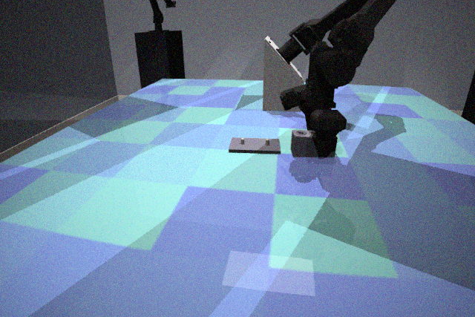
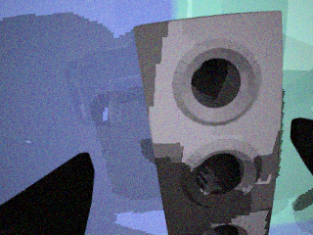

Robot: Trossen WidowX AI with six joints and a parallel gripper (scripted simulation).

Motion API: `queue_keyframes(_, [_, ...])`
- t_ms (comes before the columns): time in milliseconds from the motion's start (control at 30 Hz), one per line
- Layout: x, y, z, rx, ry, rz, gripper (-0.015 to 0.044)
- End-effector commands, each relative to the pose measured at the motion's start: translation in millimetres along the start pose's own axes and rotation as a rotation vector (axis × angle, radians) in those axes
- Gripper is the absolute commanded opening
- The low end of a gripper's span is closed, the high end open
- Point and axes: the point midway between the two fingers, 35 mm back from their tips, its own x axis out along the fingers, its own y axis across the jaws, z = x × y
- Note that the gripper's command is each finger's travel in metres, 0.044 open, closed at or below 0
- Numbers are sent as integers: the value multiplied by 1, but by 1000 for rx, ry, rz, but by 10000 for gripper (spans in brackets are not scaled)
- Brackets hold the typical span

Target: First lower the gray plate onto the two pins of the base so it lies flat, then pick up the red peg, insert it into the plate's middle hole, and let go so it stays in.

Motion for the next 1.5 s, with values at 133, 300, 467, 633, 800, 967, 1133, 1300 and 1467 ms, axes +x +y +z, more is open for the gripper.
queue_keyframes(133, [15,-5,3,14,1,-12,440])
queue_keyframes(300, [16,-5,3,14,1,-12,361])
queue_keyframes(467, [16,-5,3,14,1,-12,230])
queue_keyframes(633, [16,-5,3,14,1,-12,99])
queue_keyframes(800, [16,-5,3,14,1,-12,65])
queue_keyframes(967, [16,-5,3,14,1,-12,32])
queue_keyframes(1133, [12,-4,3,14,0,-12,0])
queue_keyframes(1300, [-3,0,5,13,-5,-12,0])
queue_keyframes(1467, [-18,3,6,13,-8,-12,0])
